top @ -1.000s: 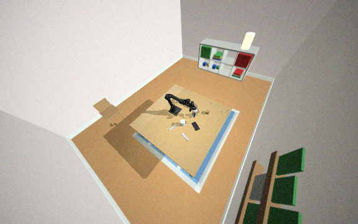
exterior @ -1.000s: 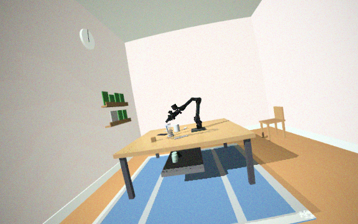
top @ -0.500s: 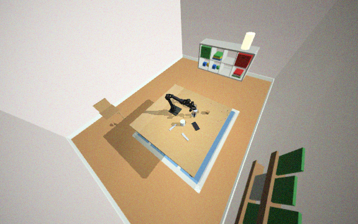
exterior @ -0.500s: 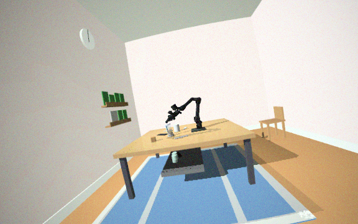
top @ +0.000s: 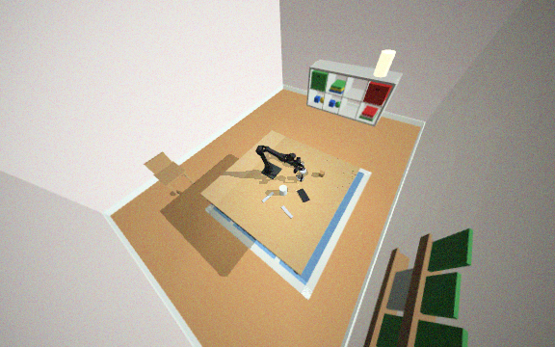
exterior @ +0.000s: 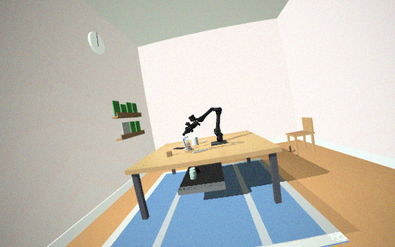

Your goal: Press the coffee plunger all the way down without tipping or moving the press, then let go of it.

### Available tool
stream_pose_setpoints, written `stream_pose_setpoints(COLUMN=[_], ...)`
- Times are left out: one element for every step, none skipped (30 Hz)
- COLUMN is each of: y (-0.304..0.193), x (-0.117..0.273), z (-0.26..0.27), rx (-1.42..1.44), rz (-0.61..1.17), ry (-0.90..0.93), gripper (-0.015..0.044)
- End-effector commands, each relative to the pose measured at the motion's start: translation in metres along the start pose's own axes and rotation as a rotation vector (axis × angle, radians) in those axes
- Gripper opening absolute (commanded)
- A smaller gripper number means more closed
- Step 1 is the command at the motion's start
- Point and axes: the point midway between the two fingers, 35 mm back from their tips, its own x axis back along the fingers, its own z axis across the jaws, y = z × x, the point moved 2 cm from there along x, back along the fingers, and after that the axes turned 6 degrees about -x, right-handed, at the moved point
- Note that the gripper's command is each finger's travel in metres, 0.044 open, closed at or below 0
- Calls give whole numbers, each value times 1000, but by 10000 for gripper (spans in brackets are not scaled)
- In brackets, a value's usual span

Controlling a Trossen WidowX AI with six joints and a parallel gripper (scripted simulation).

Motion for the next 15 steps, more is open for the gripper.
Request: stream_pose_setpoints(y=[0,0,0,0,0,0,0,0,0,0,0,0,0,0,0], x=[0,0,0,0,0,0,0,0,0,0,0,0,0,0,0], z=[0,0,0,0,0,0,0,0,0,0,0,0,0,0,0], rx=[0,0,0,0,0,0,0,0,0,0,0,0,0,0,0], rz=[1,1,1,1,1,1,1,1,1,1,1,1,1,1,1], ry=[0,0,0,0,0,0,0,0,0,0,0,0,0,0,0], gripper=[122,122,122,148,174,200,227,253,279,305,332,358,384,410,437])
